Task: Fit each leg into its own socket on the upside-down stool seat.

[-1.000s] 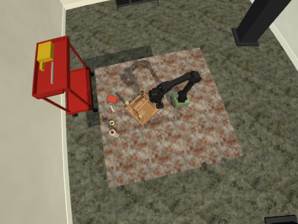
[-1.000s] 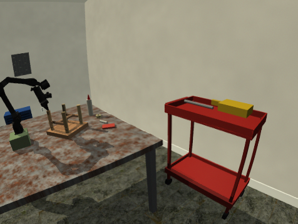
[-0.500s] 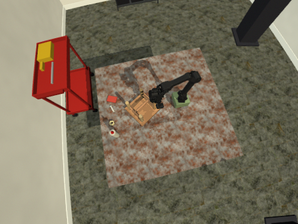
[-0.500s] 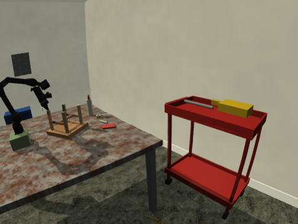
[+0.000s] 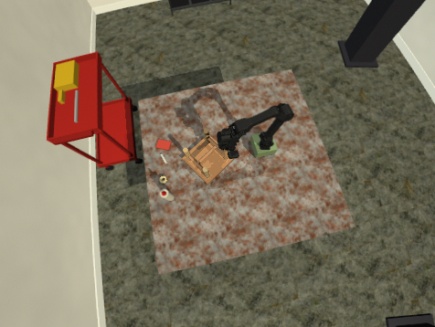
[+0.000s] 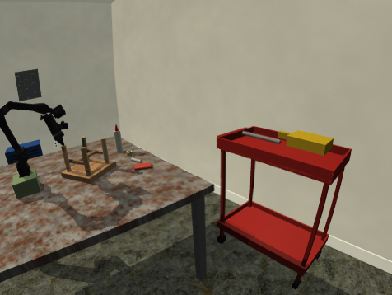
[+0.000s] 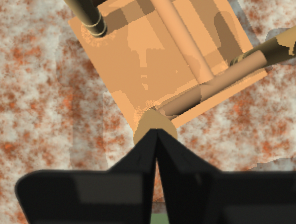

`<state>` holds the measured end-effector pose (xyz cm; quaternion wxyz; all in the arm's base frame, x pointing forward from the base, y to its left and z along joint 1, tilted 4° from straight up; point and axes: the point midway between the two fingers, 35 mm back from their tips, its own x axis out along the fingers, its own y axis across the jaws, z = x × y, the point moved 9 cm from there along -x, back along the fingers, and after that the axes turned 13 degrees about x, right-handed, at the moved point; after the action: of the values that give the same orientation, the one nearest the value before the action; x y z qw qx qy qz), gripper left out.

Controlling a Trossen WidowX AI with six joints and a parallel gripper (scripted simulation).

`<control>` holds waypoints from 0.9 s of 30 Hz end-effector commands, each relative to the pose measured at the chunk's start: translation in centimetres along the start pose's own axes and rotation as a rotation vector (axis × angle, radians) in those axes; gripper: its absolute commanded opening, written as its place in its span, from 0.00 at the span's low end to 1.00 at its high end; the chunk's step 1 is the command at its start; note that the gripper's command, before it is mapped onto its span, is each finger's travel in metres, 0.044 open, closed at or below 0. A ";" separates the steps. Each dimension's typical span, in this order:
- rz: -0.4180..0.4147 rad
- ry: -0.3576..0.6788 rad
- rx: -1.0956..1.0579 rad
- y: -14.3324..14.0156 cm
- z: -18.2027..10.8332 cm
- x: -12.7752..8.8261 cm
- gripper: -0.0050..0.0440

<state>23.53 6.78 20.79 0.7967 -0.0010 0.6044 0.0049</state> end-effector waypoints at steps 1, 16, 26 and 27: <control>-0.015 0.054 -0.005 0.0 -0.3 2.1 0.10; -0.011 0.039 -0.004 0.1 0.2 0.7 0.10; -0.007 0.025 -0.002 0.2 0.5 -0.6 0.10; -0.007 0.024 -0.002 0.2 0.5 -0.7 0.10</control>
<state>23.77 6.88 21.10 0.7875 -0.0049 0.6163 0.0025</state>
